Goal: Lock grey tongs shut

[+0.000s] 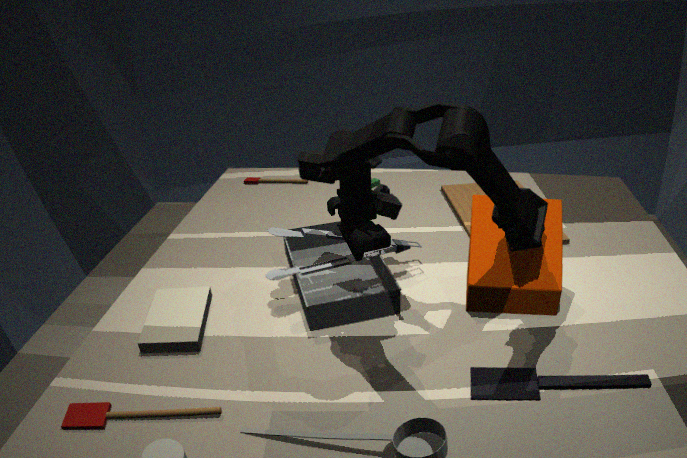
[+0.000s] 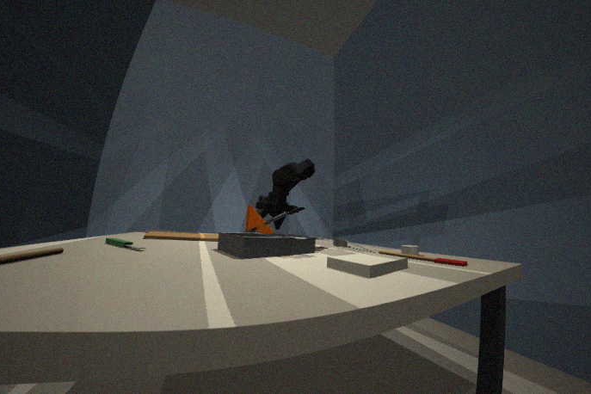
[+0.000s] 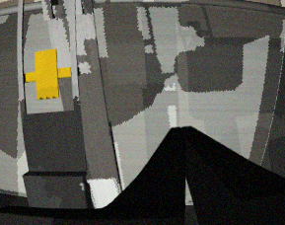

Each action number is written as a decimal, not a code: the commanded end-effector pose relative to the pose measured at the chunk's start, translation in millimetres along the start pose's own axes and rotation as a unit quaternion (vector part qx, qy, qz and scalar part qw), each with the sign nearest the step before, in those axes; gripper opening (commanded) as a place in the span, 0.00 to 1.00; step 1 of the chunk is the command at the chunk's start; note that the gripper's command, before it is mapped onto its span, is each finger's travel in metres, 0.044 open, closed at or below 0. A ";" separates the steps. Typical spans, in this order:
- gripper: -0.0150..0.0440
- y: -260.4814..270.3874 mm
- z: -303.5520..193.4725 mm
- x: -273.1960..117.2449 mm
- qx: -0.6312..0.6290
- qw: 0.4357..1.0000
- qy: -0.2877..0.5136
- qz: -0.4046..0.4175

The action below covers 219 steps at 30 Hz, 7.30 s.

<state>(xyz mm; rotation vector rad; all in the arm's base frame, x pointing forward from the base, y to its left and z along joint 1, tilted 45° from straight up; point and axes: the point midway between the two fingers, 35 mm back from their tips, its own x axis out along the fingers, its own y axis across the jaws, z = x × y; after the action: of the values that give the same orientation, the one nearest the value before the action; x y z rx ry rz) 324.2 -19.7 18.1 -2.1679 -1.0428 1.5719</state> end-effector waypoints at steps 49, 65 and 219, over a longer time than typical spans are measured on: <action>0.00 58.5 -1.4 11.6 0.002 1.000 0.000 0.000; 0.00 82.3 1.4 12.2 0.002 1.000 0.000 -0.001; 0.61 94.2 17.4 47.6 0.114 0.993 -0.001 0.001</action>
<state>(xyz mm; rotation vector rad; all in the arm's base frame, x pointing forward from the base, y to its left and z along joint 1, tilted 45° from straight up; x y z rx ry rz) 352.6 -57.0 -78.4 -2.0140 -0.8140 1.6078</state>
